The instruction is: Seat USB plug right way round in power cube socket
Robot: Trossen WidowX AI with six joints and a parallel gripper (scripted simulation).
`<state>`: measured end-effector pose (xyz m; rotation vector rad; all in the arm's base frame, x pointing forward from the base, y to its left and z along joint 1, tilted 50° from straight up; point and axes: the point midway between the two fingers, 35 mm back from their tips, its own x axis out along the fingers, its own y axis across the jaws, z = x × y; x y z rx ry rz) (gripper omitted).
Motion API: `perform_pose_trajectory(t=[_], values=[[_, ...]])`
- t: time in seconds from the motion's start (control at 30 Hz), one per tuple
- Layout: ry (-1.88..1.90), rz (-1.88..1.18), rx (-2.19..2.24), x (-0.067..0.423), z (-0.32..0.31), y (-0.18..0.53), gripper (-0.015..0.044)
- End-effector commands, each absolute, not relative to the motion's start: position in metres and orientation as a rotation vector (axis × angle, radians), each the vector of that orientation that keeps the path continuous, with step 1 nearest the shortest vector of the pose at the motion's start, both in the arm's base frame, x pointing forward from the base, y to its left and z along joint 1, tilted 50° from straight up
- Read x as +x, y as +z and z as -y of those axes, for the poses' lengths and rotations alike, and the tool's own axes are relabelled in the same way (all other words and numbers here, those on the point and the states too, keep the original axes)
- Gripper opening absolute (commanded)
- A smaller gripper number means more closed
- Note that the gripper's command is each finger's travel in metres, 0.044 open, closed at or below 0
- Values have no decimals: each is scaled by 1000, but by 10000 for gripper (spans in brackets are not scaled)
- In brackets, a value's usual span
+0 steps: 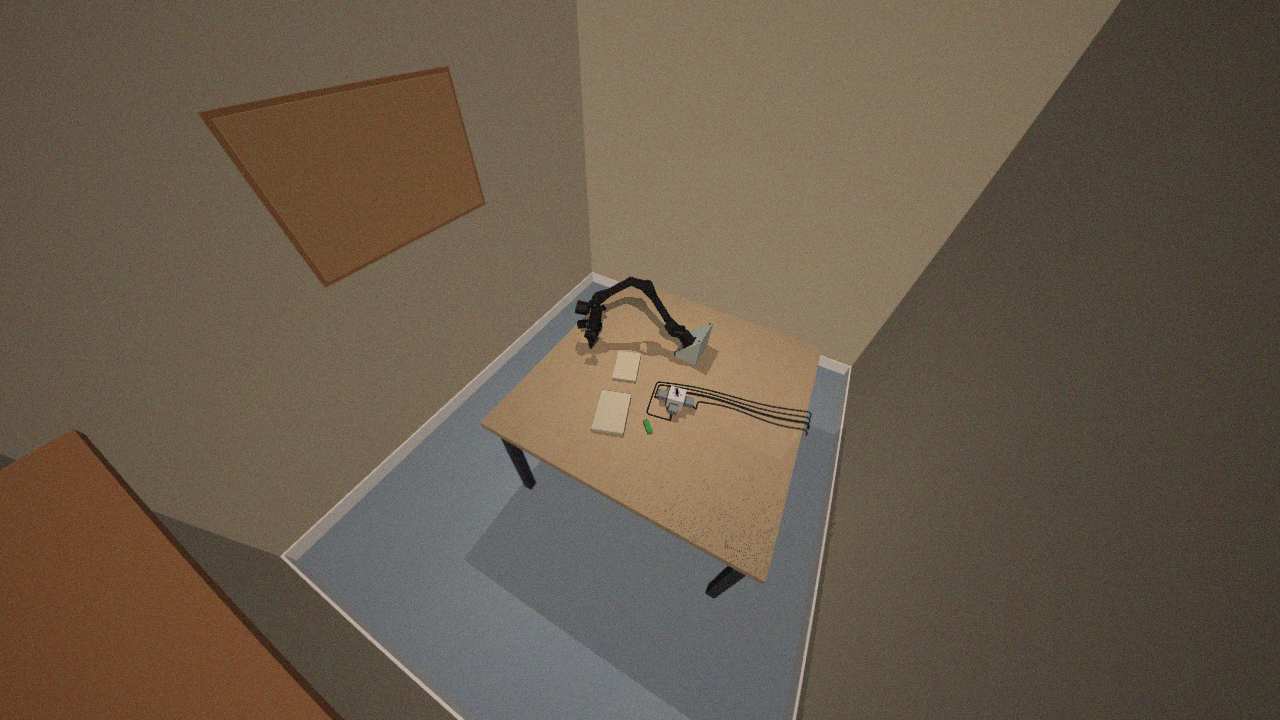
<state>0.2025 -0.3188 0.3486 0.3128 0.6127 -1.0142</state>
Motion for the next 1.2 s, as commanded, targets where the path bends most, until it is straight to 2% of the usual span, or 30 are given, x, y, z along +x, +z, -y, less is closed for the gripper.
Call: perform_pose_trajectory(t=[0.0, 0.3, 0.57, 0.87, 1.17], values=[[-918, -691, 414, 256, 291, 310, 440], [-952, -887, 633, 340, 214, 216, 440], [-1114, -1014, 709, 377, 121, 137, 440], [-1338, -984, 623, 374, 16, 64, 440], [-1448, -748, 462, 335, -73, 10, 440]])
